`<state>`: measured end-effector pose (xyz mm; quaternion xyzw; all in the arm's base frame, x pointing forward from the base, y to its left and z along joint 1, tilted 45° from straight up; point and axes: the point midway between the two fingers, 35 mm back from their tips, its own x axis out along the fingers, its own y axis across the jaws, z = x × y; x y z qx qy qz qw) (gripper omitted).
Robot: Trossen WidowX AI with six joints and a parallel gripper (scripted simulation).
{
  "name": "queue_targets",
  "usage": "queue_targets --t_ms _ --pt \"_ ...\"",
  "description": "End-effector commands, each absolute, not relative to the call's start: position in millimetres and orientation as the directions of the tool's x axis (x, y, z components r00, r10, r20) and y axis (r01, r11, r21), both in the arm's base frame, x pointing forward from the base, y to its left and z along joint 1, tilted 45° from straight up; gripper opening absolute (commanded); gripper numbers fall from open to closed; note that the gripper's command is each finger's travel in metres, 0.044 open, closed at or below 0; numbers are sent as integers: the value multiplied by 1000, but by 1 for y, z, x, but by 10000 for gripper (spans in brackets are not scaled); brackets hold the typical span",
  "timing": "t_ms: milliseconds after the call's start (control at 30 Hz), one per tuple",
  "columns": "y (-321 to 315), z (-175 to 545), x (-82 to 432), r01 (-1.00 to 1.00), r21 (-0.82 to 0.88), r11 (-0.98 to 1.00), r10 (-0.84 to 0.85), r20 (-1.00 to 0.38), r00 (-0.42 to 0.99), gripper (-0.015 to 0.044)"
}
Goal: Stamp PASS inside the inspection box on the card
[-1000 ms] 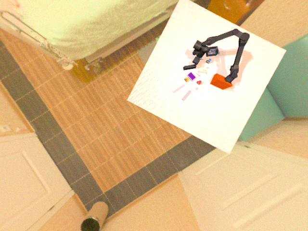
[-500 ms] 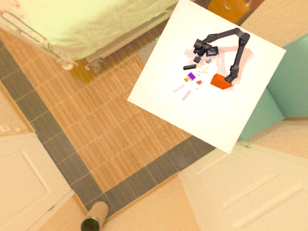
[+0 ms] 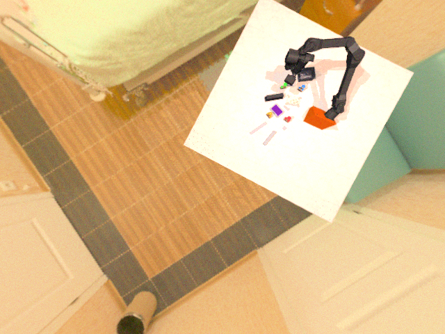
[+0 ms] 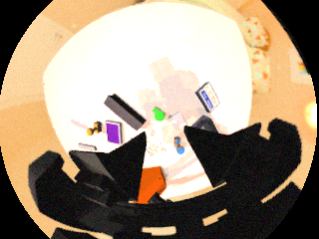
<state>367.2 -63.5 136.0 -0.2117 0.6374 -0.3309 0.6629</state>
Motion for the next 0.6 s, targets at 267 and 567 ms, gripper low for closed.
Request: queue_targets --t_ms 267,567 --pt "-62 137 367 175 -699 693 -706 -708 -31 261" --pt "-63 137 367 170 -702 691 -708 -705 -31 261"
